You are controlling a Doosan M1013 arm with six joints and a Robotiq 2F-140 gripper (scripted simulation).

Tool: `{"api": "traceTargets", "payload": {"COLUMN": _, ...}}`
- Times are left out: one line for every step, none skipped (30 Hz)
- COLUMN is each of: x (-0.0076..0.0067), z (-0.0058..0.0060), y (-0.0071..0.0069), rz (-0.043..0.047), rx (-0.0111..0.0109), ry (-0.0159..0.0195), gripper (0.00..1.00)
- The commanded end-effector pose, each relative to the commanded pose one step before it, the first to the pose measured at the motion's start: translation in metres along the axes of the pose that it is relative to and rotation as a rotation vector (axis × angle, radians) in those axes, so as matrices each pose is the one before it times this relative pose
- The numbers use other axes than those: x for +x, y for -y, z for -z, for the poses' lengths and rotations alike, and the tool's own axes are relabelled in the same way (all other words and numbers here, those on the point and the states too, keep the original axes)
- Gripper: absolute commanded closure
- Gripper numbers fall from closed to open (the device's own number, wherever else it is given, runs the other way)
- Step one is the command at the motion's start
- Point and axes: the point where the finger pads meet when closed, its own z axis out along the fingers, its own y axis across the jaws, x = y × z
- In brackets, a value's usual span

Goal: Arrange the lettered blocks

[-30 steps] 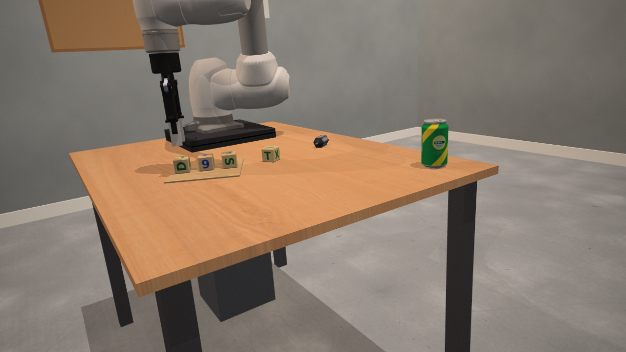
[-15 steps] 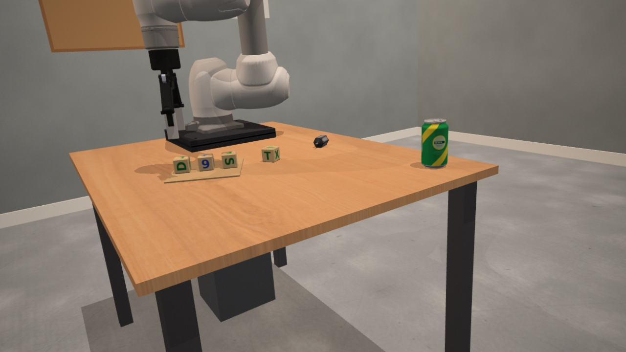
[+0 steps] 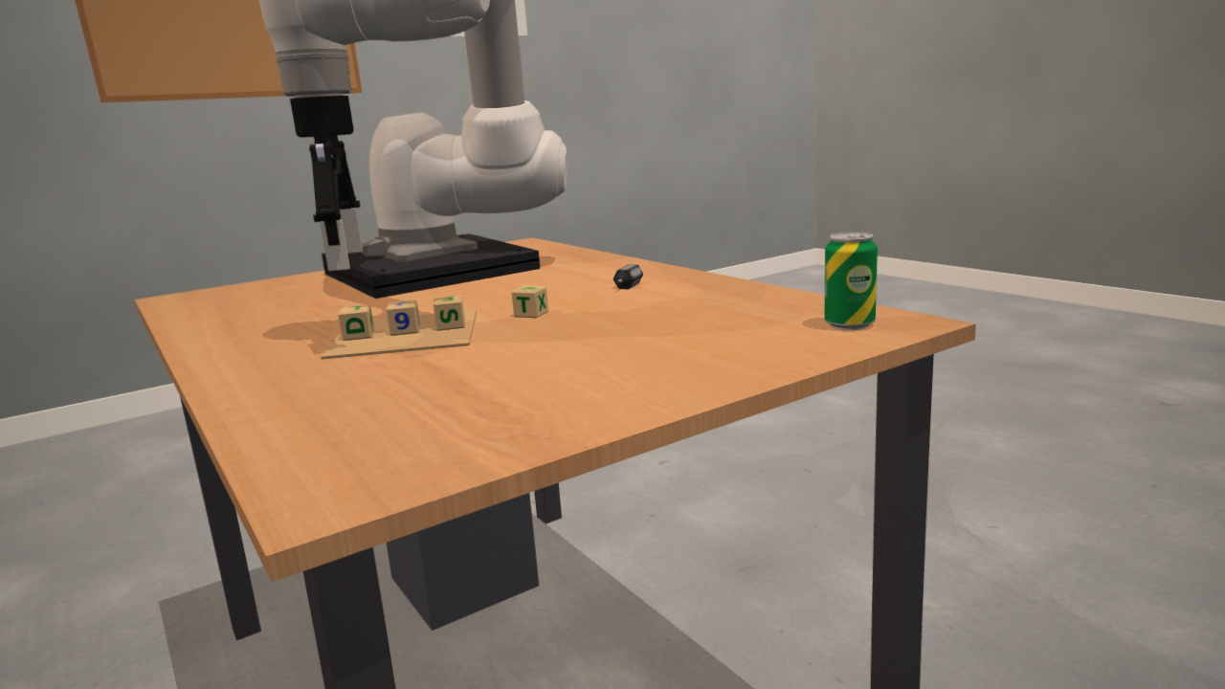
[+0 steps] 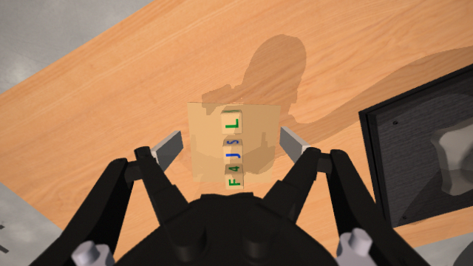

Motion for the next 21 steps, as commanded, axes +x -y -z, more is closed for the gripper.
{"api": "traceTargets", "payload": {"x": -0.00001, "z": 0.00137, "y": 0.00043, "rz": -0.00013, "rx": 0.00109, "ry": 0.00018, "gripper": 0.0}}
{"api": "traceTargets", "payload": {"x": 0.0, "z": 0.00112, "y": 0.0, "rz": 0.0, "rx": 0.0, "ry": 0.0, "gripper": 0.0}}
{"api": "traceTargets", "payload": {"x": 0.0, "z": 0.00154, "y": 0.0, "rz": 0.0, "rx": 0.0, "ry": 0.0, "gripper": 0.0}}
{"api": "traceTargets", "payload": {"x": 0.0, "z": 0.002, "y": 0.0, "rz": 0.0, "rx": 0.0, "ry": 0.0, "gripper": 0.0}}
{"api": "traceTargets", "payload": {"x": 0.0, "z": 0.00246, "y": 0.0, "rz": 0.0, "rx": 0.0, "ry": 0.0, "gripper": 0.0}}
{"api": "traceTargets", "payload": {"x": 0.0, "z": 0.0029, "y": 0.0, "rz": 0.0, "rx": 0.0, "ry": 0.0, "gripper": 0.0}}
{"api": "traceTargets", "payload": {"x": 0.0, "z": 0.00332, "y": 0.0, "rz": 0.0, "rx": 0.0, "ry": 0.0, "gripper": 0.0}}
{"api": "traceTargets", "payload": {"x": 0.0, "z": 0.00373, "y": 0.0, "rz": 0.0, "rx": 0.0, "ry": 0.0, "gripper": 0.0}}
{"api": "traceTargets", "payload": {"x": 0.0, "z": 0.00407, "y": 0.0, "rz": 0.0, "rx": 0.0, "ry": 0.0, "gripper": 0.0}}
{"api": "traceTargets", "payload": {"x": 0.0, "z": 0.00434, "y": 0.0, "rz": 0.0, "rx": 0.0, "ry": 0.0, "gripper": 0.0}}
{"api": "traceTargets", "payload": {"x": 0.0, "z": 0.00451, "y": 0.0, "rz": 0.0, "rx": 0.0, "ry": 0.0, "gripper": 0.0}}
{"api": "traceTargets", "payload": {"x": 0.0, "z": 0.0046, "y": 0.0, "rz": 0.0, "rx": 0.0, "ry": 0.0, "gripper": 0.0}}
{"api": "traceTargets", "payload": {"x": 0.0, "z": 0.00461, "y": 0.0, "rz": 0.0, "rx": 0.0, "ry": 0.0, "gripper": 0.0}}
{"api": "traceTargets", "payload": {"x": 0.0, "z": 0.00453, "y": 0.0, "rz": 0.0, "rx": 0.0, "ry": 0.0, "gripper": 0.0}}
{"api": "traceTargets", "payload": {"x": 0.0, "z": 0.00438, "y": 0.0, "rz": 0.0, "rx": 0.0, "ry": 0.0, "gripper": 0.0}}
{"api": "traceTargets", "payload": {"x": 0.0, "z": 0.0, "y": 0.0, "rz": 0.0, "rx": 0.0, "ry": 0.0, "gripper": 0.0}}
{"api": "traceTargets", "payload": {"x": 0.0, "z": 0.0, "y": 0.0, "rz": 0.0, "rx": 0.0, "ry": 0.0, "gripper": 0.0}}
{"api": "traceTargets", "payload": {"x": 0.0, "z": 0.00415, "y": 0.0, "rz": 0.0, "rx": 0.0, "ry": 0.0, "gripper": 0.0}}
{"api": "traceTargets", "payload": {"x": 0.0, "z": 0.00385, "y": 0.0, "rz": 0.0, "rx": 0.0, "ry": 0.0, "gripper": 0.0}}
{"api": "traceTargets", "payload": {"x": 0.0, "z": 0.00349, "y": 0.0, "rz": 0.0, "rx": 0.0, "ry": 0.0, "gripper": 0.0}}
{"api": "traceTargets", "payload": {"x": 0.0, "z": 0.00308, "y": 0.0, "rz": 0.0, "rx": 0.0, "ry": 0.0, "gripper": 0.0}}
